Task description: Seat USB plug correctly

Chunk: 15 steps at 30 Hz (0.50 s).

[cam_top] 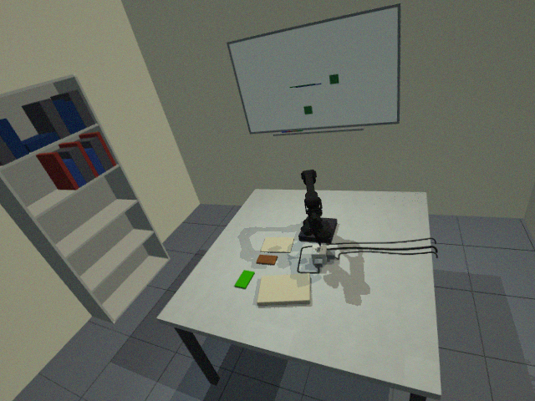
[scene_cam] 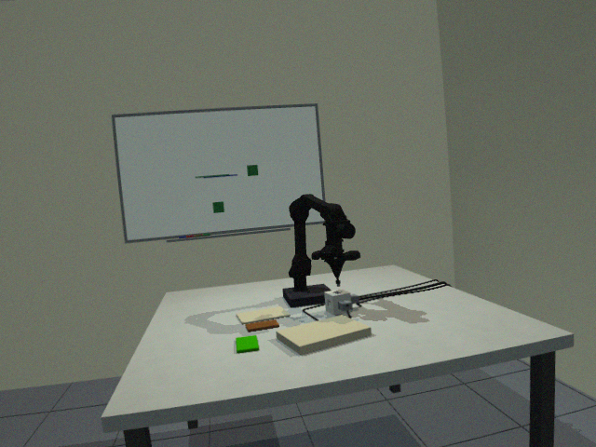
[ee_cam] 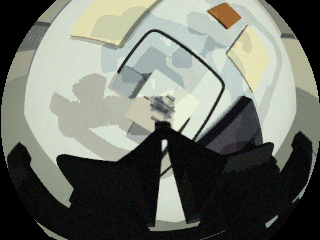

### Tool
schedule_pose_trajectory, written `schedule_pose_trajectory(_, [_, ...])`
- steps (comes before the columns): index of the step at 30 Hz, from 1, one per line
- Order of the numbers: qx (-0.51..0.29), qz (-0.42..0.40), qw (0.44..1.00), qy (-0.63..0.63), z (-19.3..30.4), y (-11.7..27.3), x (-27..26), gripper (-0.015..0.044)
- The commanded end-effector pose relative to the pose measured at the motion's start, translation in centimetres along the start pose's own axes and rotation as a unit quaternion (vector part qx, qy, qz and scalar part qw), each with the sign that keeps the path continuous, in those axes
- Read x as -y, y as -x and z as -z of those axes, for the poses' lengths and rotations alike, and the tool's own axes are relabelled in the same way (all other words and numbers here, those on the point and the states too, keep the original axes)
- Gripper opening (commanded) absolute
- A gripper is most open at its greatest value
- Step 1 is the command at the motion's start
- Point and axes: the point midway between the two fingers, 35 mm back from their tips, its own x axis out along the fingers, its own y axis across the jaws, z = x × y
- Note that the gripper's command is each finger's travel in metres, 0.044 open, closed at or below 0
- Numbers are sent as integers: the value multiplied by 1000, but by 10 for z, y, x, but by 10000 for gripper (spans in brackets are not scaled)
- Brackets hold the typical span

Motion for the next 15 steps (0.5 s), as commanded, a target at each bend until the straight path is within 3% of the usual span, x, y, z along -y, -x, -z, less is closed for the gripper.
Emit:
schedule_pose_trajectory(1, [0, 0, 999, -42, 0, 0, 0, 0])
schedule_pose_trajectory(15, [0, 0, 975, -224, 0, 0, 0, 0])
